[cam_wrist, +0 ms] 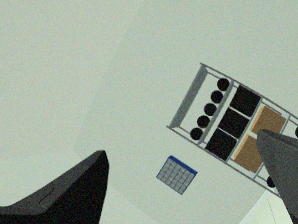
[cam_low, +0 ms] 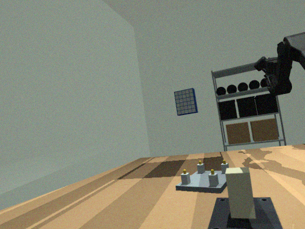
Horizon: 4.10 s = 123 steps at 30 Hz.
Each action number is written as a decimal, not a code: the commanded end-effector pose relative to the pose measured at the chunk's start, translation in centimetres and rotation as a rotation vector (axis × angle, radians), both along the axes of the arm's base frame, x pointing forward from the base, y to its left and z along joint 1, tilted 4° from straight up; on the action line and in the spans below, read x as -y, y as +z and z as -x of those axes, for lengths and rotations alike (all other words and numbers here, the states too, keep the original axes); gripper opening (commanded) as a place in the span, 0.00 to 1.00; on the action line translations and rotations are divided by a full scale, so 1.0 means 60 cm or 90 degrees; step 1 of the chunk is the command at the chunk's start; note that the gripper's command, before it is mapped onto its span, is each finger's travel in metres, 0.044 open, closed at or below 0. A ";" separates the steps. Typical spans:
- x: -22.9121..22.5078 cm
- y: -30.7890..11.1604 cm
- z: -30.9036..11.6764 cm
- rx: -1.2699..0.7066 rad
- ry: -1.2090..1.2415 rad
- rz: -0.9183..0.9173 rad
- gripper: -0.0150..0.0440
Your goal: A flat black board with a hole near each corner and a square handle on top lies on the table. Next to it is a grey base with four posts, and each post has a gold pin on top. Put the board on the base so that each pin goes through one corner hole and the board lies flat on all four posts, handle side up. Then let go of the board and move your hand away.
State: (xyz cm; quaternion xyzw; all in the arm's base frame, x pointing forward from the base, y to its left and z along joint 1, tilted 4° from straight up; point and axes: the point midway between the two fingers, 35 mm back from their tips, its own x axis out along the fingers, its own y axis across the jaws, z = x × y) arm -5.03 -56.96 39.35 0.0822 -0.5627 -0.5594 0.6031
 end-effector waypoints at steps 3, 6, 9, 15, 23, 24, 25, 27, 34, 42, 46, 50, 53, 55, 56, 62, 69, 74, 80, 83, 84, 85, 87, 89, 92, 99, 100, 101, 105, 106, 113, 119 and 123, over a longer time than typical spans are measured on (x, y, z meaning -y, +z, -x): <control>0.003 -0.004 -0.037 -0.024 0.020 -0.026 1.00; 0.010 -0.020 -0.117 -0.047 0.069 -0.082 1.00; 0.010 -0.038 -0.198 -0.065 0.121 -0.138 1.00; -0.020 -0.080 -0.362 -0.122 0.228 -0.249 1.00; -0.120 -0.140 -0.556 -0.226 0.367 -0.381 1.00; -0.136 -0.147 -0.577 -0.241 0.384 -0.397 1.00; -0.154 -0.155 -0.598 -0.257 0.401 -0.412 1.00; -0.192 -0.170 -0.637 -0.290 0.435 -0.442 1.00; -0.346 -0.230 -0.746 -0.428 0.551 -0.541 1.00; -0.552 -0.300 -0.808 -0.626 0.675 -0.638 1.00; -0.661 -0.332 -0.810 -0.741 0.732 -0.677 1.00; -0.769 -0.361 -0.792 -0.869 0.781 -0.708 1.00; -0.848 -0.379 -0.763 -0.976 0.813 -0.725 1.00; -0.898 -0.390 -0.736 -1.052 0.829 -0.732 1.00; -0.921 -0.395 -0.721 -1.092 0.837 -0.735 1.00; -1.039 -0.413 -0.608 -1.345 0.854 -0.732 1.00; -1.095 -0.414 -0.508 -1.544 0.832 -0.706 1.00; -1.093 -0.414 -0.502 -1.544 0.831 -0.706 1.00; -1.090 -0.459 -0.505 -1.544 0.831 -0.706 1.00; -1.089 -0.472 -0.505 -1.544 0.831 -0.706 1.00; -1.089 -0.472 -0.505 -1.544 0.831 -0.706 1.00; -1.089 -0.472 -0.505 -1.544 0.831 -0.706 1.00; -1.089 -0.478 -0.505 -1.544 0.831 -0.706 1.00; -1.088 -0.492 -0.504 -1.544 0.831 -0.706 1.00; -1.087 -0.497 -0.504 -1.544 0.831 -0.706 1.00; -1.087 -0.512 -0.506 -1.544 0.831 -0.706 1.00; -1.087 -0.515 -0.506 -1.545 0.831 -0.706 1.00; -1.087 -0.517 -0.507 -1.545 0.831 -0.706 1.00; -1.086 -0.528 -0.508 -1.545 0.831 -0.706 1.00; -1.086 -0.531 -0.508 -1.545 0.831 -0.706 1.00; -1.085 -0.550 -0.509 -1.544 0.831 -0.706 1.00; -1.084 -0.566 -0.510 -1.544 0.831 -0.706 1.00; -1.083 -0.577 -0.510 -1.544 0.831 -0.706 1.00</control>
